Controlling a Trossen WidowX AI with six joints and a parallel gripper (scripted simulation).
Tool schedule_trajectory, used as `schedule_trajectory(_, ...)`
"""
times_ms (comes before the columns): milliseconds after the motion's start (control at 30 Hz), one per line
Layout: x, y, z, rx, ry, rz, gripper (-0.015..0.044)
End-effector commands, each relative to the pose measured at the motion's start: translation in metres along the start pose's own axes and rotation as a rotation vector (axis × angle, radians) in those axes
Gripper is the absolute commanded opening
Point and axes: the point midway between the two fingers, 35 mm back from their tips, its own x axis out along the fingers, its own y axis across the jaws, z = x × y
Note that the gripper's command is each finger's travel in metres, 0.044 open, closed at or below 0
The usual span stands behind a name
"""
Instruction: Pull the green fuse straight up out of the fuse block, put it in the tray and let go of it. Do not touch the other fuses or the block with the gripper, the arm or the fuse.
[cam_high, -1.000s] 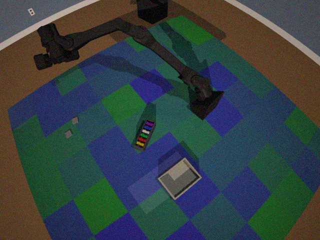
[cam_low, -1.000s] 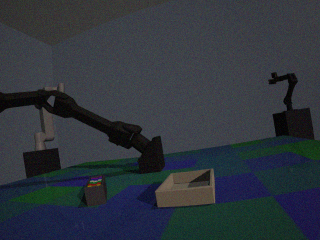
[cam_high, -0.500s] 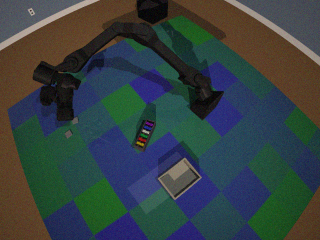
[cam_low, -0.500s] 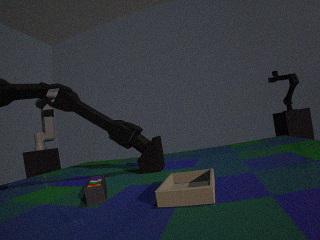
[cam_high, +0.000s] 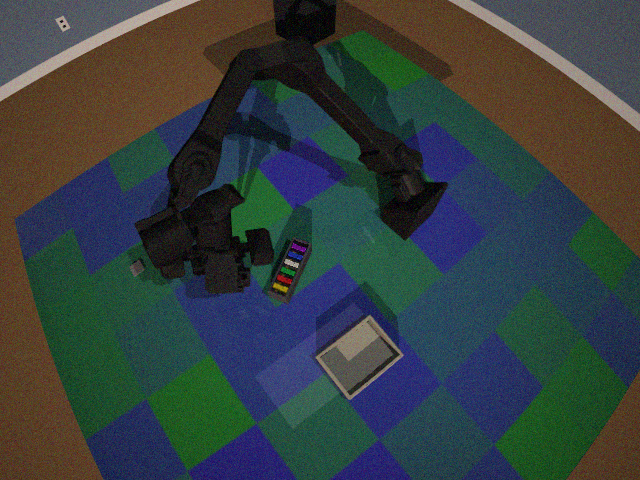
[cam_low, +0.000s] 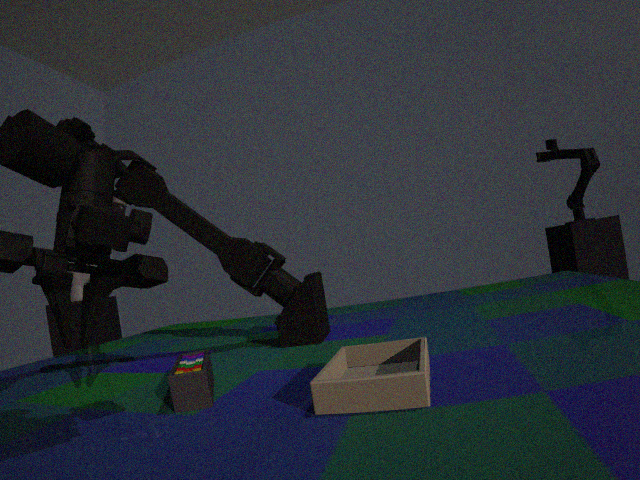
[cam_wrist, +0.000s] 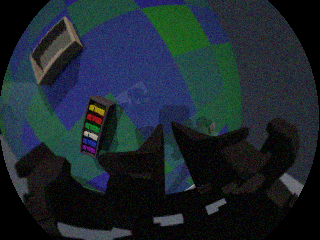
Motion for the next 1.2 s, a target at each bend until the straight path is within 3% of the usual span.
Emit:
schedule_trajectory(0, -0.006, 0.072, 0.019, -0.529, -0.016, 0.138, 0.0067)
schedule_trajectory(100, -0.013, 0.112, 0.016, -0.852, -0.028, 0.22, 0.0067)
schedule_trajectory(167, -0.015, 0.121, 0.015, -0.924, -0.031, 0.239, 0.0067)
schedule_trajectory(1167, 0.001, 0.123, 0.01, -0.925, -0.031, 0.239, 0.0067)
